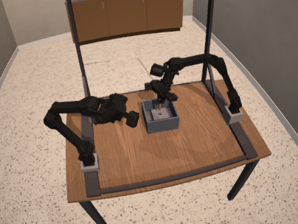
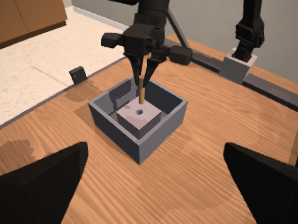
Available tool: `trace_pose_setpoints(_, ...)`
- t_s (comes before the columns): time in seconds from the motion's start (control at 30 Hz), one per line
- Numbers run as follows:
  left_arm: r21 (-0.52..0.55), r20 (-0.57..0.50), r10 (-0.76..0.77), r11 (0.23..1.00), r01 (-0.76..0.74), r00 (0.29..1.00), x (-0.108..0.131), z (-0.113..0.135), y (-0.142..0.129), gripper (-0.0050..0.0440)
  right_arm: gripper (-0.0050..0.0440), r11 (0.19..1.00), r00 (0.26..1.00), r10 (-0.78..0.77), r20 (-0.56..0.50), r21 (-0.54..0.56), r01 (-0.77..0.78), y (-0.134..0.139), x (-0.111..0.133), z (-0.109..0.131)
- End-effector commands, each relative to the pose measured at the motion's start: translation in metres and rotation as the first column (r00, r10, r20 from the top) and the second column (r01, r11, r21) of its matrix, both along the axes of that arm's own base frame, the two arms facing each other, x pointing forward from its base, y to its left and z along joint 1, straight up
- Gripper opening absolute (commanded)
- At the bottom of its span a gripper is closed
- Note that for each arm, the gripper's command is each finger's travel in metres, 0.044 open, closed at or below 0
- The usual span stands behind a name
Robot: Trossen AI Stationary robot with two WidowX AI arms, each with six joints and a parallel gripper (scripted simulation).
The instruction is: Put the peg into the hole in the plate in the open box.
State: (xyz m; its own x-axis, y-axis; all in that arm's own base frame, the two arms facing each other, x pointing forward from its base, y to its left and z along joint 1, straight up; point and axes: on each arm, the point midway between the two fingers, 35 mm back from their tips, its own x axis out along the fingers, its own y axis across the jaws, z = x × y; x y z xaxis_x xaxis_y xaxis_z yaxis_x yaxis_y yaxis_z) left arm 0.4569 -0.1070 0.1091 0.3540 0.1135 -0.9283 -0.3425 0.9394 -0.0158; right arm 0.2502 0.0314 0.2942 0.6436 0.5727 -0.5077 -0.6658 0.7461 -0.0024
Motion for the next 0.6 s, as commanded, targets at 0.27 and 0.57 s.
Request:
trace_pose_setpoints(0.27, -0.003, -0.011, 0.069, 0.998, -0.069, 0.998, 0.003, -0.002, -0.015, 0.0027, 0.0440, 0.999, 0.998, 0.050, 0.027, 0.005, -0.050, 0.000, 0.000, 0.007)
trace_pose_setpoints(0.57, 0.004, -0.032, 0.070, 0.998, -0.070, 0.997, 0.001, -0.025, -0.013, 0.0027, 0.0440, 0.999, 0.999, 0.049, 0.024, 0.006, -0.049, 0.000, 0.000, 0.006)
